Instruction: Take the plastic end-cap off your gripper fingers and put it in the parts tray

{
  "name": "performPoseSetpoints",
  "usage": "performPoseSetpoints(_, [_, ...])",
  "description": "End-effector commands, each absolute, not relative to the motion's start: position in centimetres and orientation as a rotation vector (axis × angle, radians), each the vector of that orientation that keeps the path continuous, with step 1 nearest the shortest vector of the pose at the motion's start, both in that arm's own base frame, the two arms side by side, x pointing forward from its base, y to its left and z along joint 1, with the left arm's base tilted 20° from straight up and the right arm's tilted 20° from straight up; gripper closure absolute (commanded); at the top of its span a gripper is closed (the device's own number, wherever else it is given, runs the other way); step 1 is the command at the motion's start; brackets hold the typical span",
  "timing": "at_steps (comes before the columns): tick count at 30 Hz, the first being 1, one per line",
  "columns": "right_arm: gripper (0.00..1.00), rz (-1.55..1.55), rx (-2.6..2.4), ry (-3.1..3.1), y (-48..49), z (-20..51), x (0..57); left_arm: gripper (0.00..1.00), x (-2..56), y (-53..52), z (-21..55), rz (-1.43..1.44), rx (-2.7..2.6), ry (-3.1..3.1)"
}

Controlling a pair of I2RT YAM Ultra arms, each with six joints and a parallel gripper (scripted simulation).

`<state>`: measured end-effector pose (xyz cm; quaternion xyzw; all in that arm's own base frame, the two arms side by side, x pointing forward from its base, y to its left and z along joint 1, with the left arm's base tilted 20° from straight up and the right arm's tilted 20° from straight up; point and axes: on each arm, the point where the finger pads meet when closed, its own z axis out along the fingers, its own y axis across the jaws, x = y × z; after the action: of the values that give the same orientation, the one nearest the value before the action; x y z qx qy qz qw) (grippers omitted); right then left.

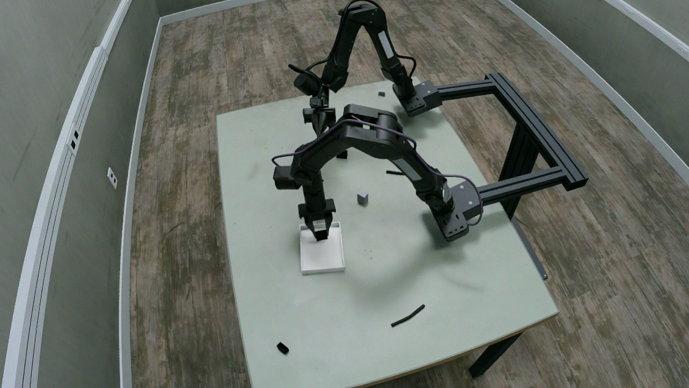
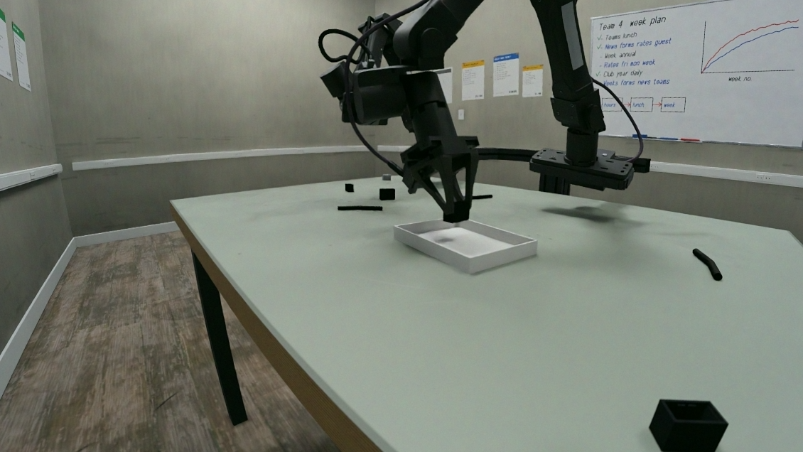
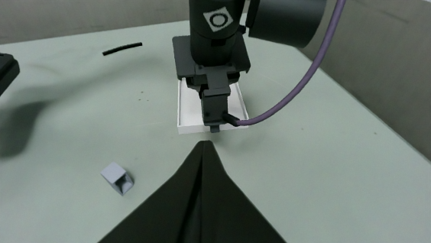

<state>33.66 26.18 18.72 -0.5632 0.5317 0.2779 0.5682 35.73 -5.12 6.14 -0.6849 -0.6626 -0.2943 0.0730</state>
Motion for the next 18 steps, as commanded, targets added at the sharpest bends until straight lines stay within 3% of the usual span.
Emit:
performPoseSetpoints(1, [1.00,0.646,-1.356,1.196,26.8,20.4,33.0,0.72,36.3,-4.4,5.4,-0.906,-2.059,-1.969])
performPoseSetpoints(18, [1.00,0.646,-1.356,1.196,26.8,20.4,33.0,0.72,37.2,-3.1,3.5,-0.908,-2.060,-1.971])
